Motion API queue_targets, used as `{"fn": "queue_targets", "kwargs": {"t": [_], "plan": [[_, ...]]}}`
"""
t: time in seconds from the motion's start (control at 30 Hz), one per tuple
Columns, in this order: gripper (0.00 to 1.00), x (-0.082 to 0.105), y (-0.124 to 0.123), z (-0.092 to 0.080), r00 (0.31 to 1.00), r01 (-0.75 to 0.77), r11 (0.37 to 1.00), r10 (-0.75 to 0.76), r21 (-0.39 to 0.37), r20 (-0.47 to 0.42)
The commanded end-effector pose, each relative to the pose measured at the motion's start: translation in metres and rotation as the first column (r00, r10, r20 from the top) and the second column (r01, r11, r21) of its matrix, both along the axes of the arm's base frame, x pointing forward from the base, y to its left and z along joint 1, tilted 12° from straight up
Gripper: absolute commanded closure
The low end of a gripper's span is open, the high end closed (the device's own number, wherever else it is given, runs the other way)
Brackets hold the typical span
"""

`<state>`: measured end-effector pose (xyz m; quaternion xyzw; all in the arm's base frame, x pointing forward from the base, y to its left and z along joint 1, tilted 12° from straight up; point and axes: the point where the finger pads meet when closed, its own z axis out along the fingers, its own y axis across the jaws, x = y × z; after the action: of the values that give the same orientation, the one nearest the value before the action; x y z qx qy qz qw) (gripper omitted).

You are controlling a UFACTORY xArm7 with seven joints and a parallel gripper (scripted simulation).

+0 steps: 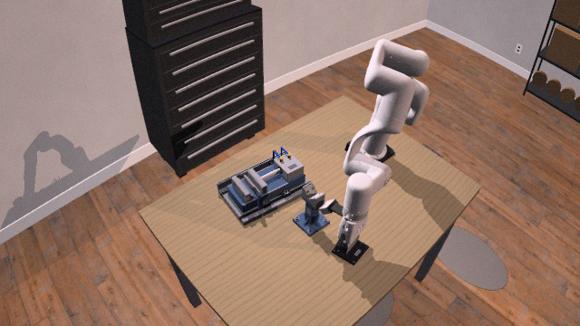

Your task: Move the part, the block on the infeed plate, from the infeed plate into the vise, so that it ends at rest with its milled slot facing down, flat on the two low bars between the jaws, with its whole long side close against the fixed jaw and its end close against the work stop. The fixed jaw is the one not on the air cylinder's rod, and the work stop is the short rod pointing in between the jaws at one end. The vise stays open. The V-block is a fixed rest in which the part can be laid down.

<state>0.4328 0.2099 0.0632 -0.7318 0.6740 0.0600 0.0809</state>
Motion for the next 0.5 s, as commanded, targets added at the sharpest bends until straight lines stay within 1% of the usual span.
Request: {"fn": "queue_targets", "kwargs": {"t": [0.0,0.23,0.47], "plan": [[1.0,0.001,0.0,0.002,1.0,0.001,1.0,-0.001,0.001,0.004],[1.0,0.001,-0.001,0.005,1.0,0.001,1.0,-0.001,0.001,0.004],[1.0,0.001,-0.002,0.014,1.0,0.001,1.0,-0.001,0.001,0.004]]}}
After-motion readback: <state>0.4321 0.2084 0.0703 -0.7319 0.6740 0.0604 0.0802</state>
